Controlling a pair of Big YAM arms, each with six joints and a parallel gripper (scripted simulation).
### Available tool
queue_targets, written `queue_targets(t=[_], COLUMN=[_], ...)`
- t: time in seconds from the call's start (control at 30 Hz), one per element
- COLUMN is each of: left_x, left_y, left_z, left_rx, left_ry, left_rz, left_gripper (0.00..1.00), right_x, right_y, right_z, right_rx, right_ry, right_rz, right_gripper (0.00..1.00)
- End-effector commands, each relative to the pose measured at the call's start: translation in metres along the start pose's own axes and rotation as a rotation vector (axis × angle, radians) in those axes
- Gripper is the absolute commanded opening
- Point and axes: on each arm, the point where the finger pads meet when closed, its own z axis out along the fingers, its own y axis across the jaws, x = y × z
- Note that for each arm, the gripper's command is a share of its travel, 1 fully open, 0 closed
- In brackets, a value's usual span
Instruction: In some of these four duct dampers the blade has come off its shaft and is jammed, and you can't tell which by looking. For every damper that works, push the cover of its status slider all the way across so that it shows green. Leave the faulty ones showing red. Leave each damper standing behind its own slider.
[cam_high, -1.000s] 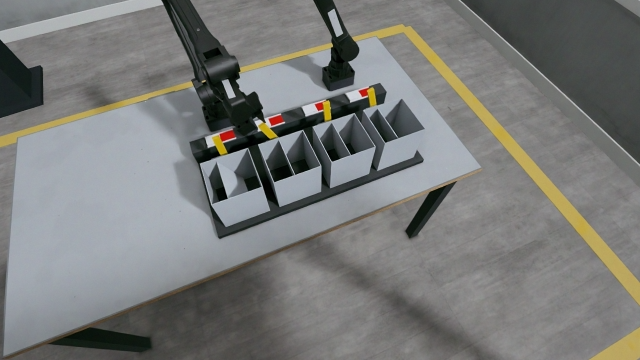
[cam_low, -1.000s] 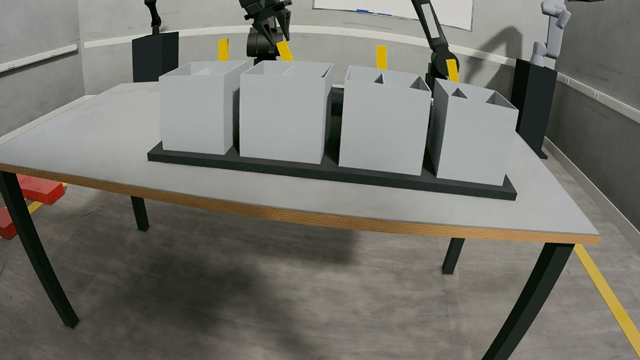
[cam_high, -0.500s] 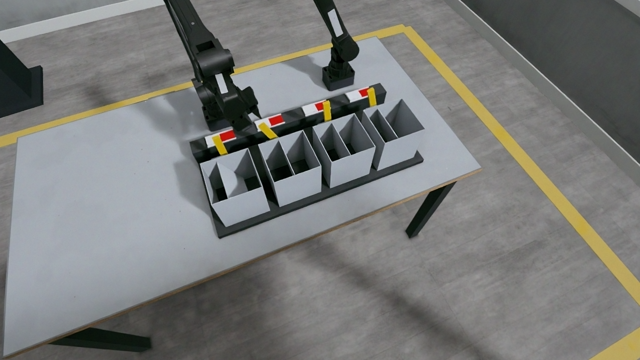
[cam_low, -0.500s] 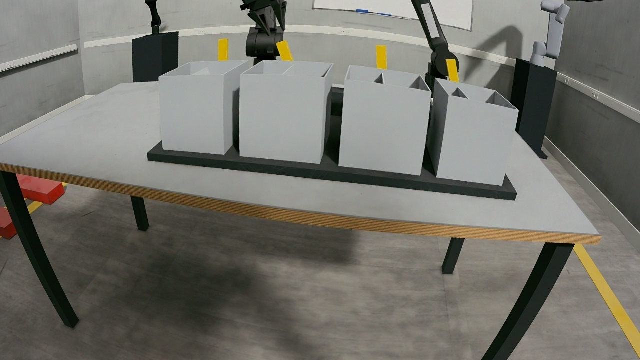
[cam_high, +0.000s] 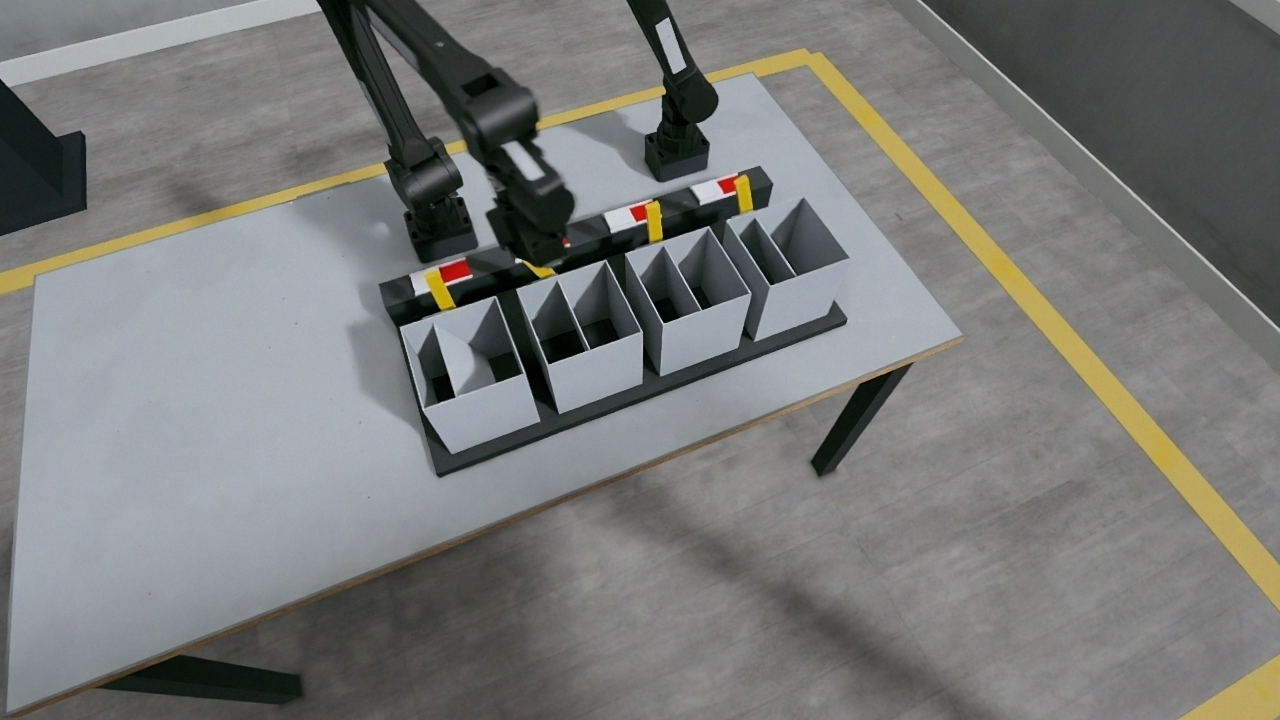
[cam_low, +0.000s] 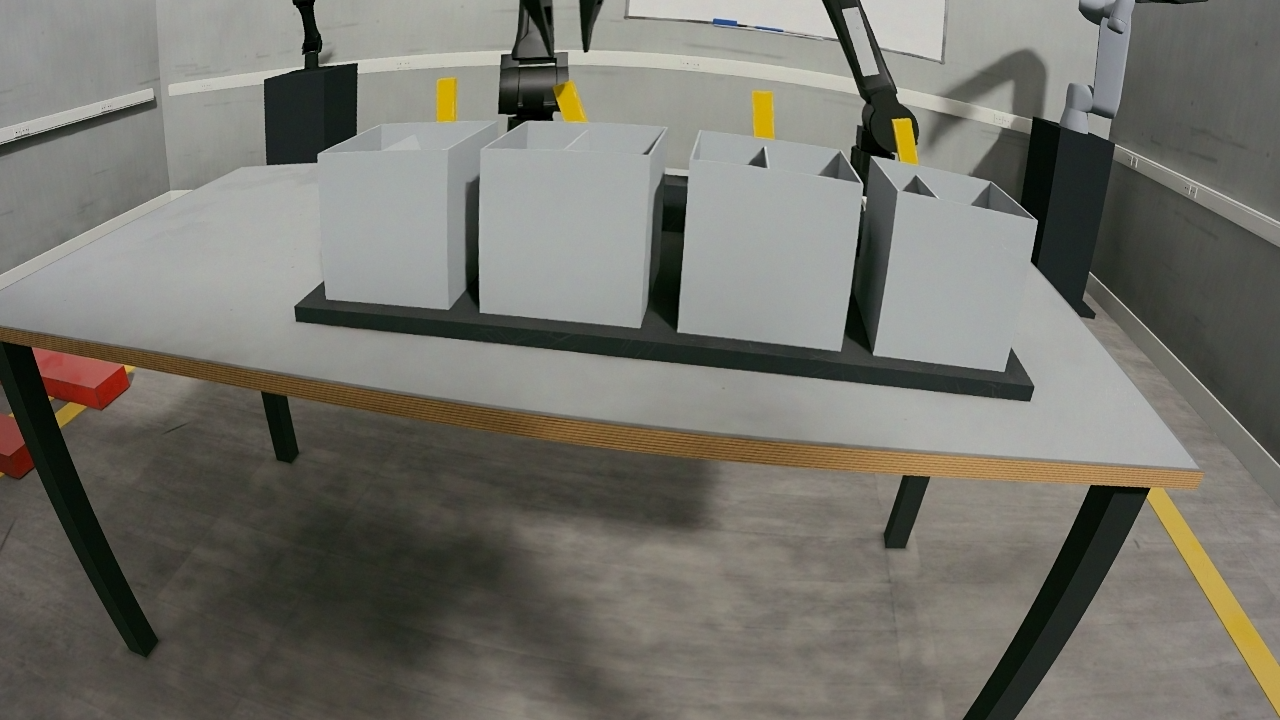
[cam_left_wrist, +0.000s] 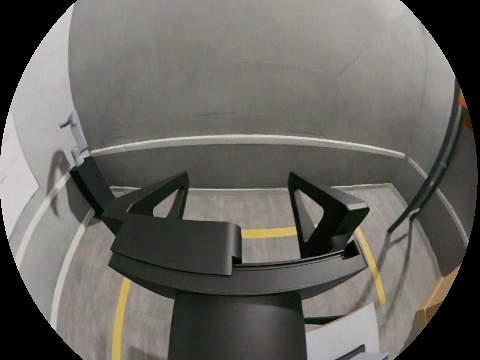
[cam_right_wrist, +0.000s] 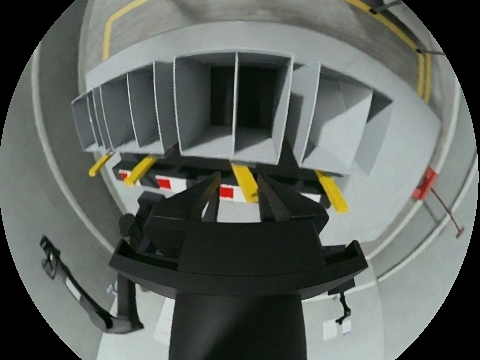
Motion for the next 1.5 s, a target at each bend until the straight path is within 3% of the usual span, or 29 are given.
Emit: queue_targets(t=[0.0,0.17,0.2,0.4,0.47,1.23,1.47], left_x=[-0.019,-0.019,-0.019,-0.019,-0.019,-0.019,-0.019], left_y=[0.005,0.005,0.005,0.005,0.005,0.005,0.005], left_z=[-0.004,-0.004,-0.004,-0.004,-0.004,-0.004,-0.004], left_rx=[-0.009,-0.009,-0.009,-0.009,-0.009,-0.009,-0.009], left_ry=[-0.049,-0.049,-0.049,-0.049,-0.049,-0.049,-0.049], left_rz=[-0.009,-0.009,-0.009,-0.009,-0.009,-0.009,-0.009], left_gripper=[1.0,1.0,1.0,1.0,1.0,1.0,1.0], right_x=[-0.048,-0.062,-0.059,-0.058,-0.062,-0.061,-0.047], right_y=[0.03,0.032,0.028,0.031,0.031,0.031,0.022], right_z=[-0.029,-0.032,-0.047,-0.046,-0.032,-0.042,-0.021], right_rx=[0.06,0.099,0.087,0.086,0.099,0.087,0.1], right_ry=[-0.027,-0.029,-0.063,-0.062,-0.029,-0.059,-0.025], right_rz=[0.044,0.057,0.064,0.058,0.06,0.059,0.064], right_gripper=[0.36,0.36,0.36,0.36,0.36,0.36,0.36])
